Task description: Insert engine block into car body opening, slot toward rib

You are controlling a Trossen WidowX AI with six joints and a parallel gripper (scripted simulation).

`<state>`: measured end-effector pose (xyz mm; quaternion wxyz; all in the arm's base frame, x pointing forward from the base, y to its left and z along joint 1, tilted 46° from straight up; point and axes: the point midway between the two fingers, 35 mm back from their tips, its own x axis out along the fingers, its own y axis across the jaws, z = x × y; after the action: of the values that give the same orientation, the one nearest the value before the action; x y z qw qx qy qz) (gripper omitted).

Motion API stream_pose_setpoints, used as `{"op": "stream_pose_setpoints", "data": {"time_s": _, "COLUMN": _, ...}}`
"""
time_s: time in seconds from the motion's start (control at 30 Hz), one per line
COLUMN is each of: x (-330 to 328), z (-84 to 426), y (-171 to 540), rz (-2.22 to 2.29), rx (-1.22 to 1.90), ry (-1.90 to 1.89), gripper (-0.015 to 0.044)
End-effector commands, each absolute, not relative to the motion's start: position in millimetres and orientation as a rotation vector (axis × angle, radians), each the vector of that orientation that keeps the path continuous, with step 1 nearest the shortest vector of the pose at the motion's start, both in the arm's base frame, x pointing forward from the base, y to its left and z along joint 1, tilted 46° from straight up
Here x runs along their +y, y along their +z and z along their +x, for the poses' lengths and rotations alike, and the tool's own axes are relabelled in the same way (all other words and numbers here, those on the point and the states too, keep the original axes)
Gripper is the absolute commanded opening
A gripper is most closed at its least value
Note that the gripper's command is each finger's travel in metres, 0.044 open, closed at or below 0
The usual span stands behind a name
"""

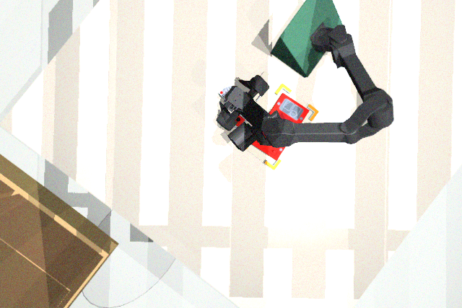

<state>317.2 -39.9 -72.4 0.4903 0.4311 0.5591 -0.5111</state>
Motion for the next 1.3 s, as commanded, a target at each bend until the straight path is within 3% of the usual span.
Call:
{"op": "stream_pose_setpoints", "data": {"time_s": 0.0, "x": -45, "z": 315, "y": -75, "rz": 1.007, "rx": 1.472, "ry": -1.138, "gripper": 0.0440}}
{"op": "stream_pose_setpoints", "data": {"time_s": 0.67, "x": -62, "z": 314, "y": -71, "rz": 0.839, "rx": 1.821, "ry": -0.423, "gripper": 0.0440}}
{"op": "stream_pose_setpoints", "data": {"time_s": 1.27, "x": -83, "z": 317, "y": -58, "rz": 0.734, "rx": 1.744, "ry": 0.278, "gripper": 0.0440}}
